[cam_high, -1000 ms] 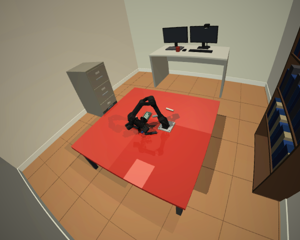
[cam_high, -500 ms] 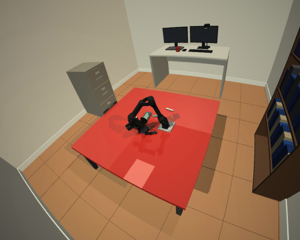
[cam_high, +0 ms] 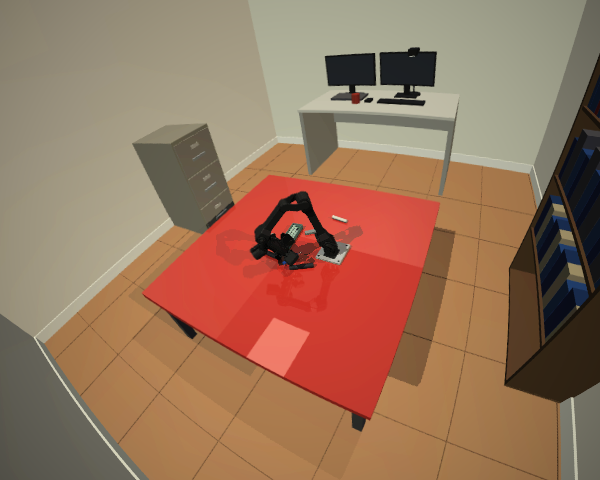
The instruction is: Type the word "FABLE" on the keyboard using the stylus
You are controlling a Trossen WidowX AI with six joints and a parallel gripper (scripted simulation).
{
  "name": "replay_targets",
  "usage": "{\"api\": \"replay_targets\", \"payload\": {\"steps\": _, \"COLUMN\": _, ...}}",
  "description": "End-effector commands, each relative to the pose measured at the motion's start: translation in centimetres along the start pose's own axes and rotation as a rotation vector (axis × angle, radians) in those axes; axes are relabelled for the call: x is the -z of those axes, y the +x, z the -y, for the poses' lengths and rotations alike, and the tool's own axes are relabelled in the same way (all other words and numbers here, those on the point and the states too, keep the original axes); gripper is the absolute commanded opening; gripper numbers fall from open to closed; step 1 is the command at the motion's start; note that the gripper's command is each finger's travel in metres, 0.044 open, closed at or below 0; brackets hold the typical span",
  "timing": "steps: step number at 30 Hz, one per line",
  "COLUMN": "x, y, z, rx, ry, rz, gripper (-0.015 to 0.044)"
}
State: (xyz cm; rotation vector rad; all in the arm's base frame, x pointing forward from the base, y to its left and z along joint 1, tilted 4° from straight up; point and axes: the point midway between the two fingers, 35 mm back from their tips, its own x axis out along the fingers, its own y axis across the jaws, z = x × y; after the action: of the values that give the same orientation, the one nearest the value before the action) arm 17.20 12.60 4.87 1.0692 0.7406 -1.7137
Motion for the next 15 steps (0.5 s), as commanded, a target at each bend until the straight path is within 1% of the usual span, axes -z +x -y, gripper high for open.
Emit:
{"api": "replay_targets", "payload": {"steps": 1, "x": -1.17, "y": -2.4, "z": -0.08, "rx": -0.006, "ry": 0.001, "rz": -0.012, "gripper": 0.0}}
{"api": "replay_targets", "payload": {"steps": 4, "x": -1.8, "y": -3.33, "z": -0.04, "rx": -0.006, "ry": 0.001, "rz": -0.011, "gripper": 0.0}}
{"api": "replay_targets", "payload": {"steps": 11, "x": -1.61, "y": -3.02, "z": -0.04, "rx": -0.004, "ry": -0.002, "rz": -0.011, "gripper": 0.0}}
{"api": "replay_targets", "payload": {"steps": 15, "x": -1.87, "y": -2.95, "z": -0.52, "rx": -0.021, "ry": -0.108, "rz": -0.002, "gripper": 0.0}}
